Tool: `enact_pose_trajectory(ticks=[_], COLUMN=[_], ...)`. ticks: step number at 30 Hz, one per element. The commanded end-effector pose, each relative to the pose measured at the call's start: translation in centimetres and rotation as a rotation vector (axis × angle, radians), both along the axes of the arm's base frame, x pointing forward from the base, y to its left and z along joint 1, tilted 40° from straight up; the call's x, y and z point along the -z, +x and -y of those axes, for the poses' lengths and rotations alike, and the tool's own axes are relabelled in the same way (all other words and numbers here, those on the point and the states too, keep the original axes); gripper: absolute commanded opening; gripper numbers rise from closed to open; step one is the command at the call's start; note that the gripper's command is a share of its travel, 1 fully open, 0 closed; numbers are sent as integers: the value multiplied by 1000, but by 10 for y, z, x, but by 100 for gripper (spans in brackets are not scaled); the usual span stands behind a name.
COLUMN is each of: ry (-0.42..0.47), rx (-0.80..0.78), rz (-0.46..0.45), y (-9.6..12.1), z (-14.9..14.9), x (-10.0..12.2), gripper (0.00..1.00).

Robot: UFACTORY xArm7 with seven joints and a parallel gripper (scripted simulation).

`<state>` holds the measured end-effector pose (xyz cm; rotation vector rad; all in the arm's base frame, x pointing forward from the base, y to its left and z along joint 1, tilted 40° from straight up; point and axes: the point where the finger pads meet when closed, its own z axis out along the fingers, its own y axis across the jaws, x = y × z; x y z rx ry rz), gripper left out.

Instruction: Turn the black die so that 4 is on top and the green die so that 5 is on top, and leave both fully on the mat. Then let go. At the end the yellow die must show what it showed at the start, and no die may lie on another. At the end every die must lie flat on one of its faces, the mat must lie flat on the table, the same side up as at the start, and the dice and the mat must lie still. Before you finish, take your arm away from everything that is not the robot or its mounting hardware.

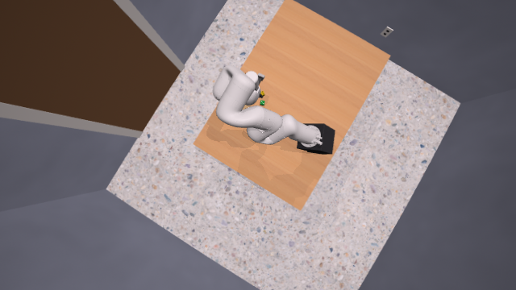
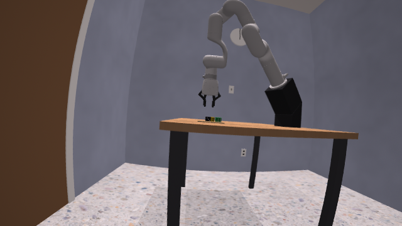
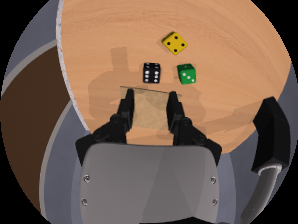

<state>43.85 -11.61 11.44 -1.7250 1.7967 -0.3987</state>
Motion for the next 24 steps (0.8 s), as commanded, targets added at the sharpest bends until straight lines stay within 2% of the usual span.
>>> enact_pose_trajectory(ticks=[1,24], ry=[-1,-1], rx=[2,2], rz=[2,3], y=[0,3], z=[1,0], x=[-1,3], gripper=[47,47])
